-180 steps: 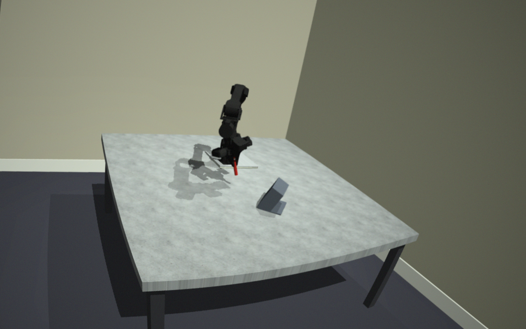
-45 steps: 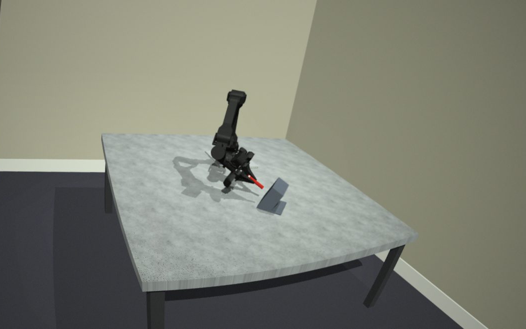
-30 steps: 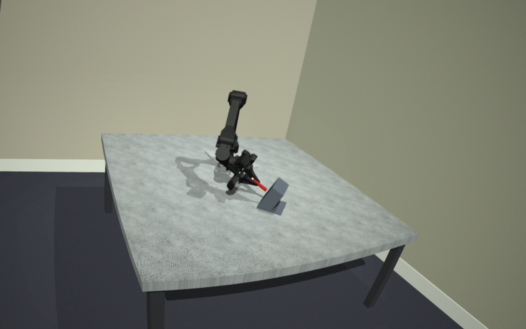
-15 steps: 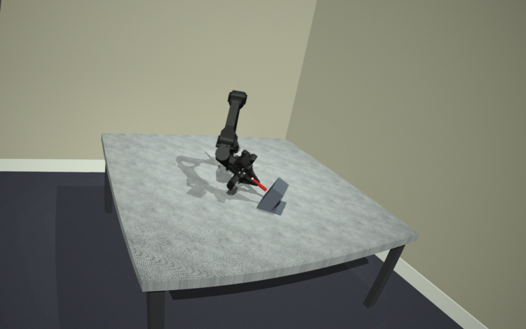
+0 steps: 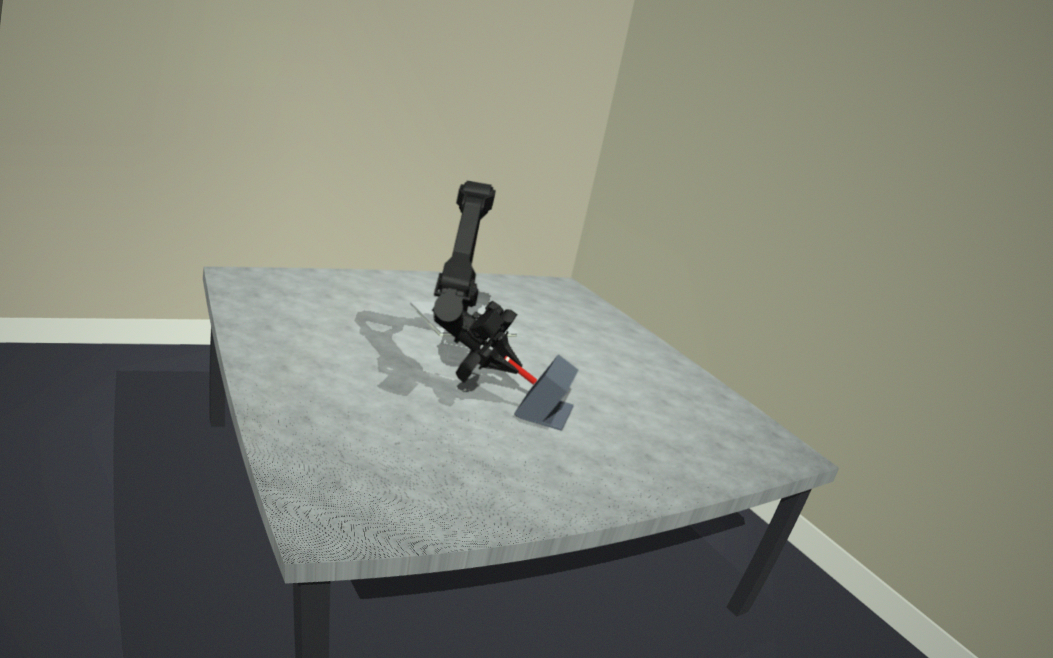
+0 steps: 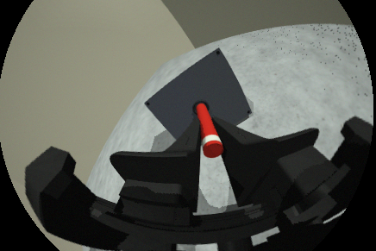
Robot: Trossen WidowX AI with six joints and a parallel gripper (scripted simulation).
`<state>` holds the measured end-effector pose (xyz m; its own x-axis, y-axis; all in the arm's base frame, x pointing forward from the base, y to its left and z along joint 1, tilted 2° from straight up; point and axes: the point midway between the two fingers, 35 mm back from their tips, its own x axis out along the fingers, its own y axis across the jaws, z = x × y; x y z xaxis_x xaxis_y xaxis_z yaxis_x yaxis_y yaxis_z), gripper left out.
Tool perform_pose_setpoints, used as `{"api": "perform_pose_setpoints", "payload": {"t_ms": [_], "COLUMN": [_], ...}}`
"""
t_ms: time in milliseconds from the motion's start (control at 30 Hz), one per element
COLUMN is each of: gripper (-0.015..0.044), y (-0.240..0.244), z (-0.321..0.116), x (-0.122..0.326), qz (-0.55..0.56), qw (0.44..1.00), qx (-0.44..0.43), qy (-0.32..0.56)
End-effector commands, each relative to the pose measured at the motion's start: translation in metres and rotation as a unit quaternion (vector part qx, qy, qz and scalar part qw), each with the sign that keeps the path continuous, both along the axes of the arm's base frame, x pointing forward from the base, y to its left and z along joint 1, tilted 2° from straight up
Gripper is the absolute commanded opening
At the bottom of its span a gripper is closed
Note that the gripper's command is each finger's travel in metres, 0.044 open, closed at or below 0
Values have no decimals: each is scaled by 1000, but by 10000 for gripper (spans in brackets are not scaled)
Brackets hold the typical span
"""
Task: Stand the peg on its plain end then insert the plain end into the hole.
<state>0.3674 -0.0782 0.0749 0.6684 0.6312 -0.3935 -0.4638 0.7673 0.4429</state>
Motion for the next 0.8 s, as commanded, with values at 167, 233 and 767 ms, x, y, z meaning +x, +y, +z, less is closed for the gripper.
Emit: {"api": "perform_pose_setpoints", "payload": {"t_ms": [167, 233, 767], "gripper": [0, 0, 0], "y": [4, 5, 12], "z": [-3, -4, -8], "x": [2, 3, 11], "qz": [-1, -1, -1], "qw": [1000, 1000, 1000], "qx": [1, 1, 2], "qy": [2, 2, 2]}}
